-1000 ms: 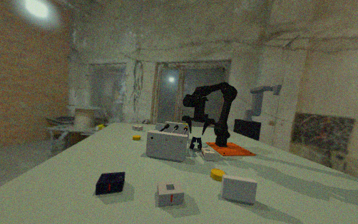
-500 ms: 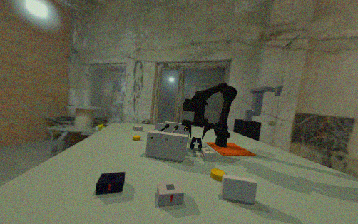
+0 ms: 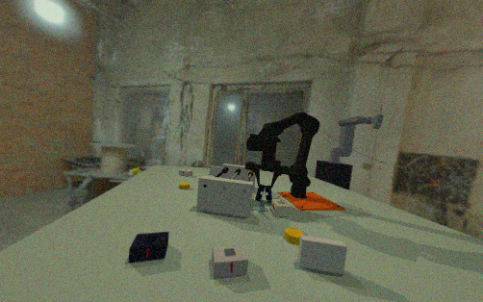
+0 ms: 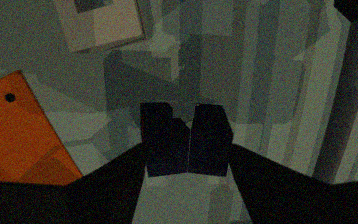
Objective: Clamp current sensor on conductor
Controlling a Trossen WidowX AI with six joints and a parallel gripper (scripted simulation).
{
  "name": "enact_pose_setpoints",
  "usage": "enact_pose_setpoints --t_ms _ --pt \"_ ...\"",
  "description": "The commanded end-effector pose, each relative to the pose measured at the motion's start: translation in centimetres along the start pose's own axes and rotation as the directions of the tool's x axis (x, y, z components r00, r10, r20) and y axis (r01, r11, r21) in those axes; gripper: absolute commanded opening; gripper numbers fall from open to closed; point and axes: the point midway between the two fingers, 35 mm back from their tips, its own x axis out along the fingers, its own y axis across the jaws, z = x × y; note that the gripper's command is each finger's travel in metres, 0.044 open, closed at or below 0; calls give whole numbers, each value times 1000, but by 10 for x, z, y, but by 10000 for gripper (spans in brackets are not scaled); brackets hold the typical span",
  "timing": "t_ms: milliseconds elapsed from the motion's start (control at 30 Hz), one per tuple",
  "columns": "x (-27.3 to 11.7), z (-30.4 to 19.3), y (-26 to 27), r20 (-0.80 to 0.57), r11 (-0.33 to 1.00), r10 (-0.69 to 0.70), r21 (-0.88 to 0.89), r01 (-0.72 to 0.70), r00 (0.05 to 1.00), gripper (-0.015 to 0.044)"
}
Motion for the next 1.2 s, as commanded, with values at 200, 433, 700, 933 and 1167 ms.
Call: enact_pose_setpoints --t_ms 200,433,700,933,1167 --pt "-2 0 0 0 1000 0 0 0 1000 147" --pt "-28 2 -3 0 1000 2 -1 -2 1000 0" --pt "-61 2 -4 0 1000 5 -2 -5 1000 0" --pt "-90 1 -4 0 1000 8 -4 -8 1000 0" --pt "-93 0 -4 -1 997 1 79 -1 1000 0"
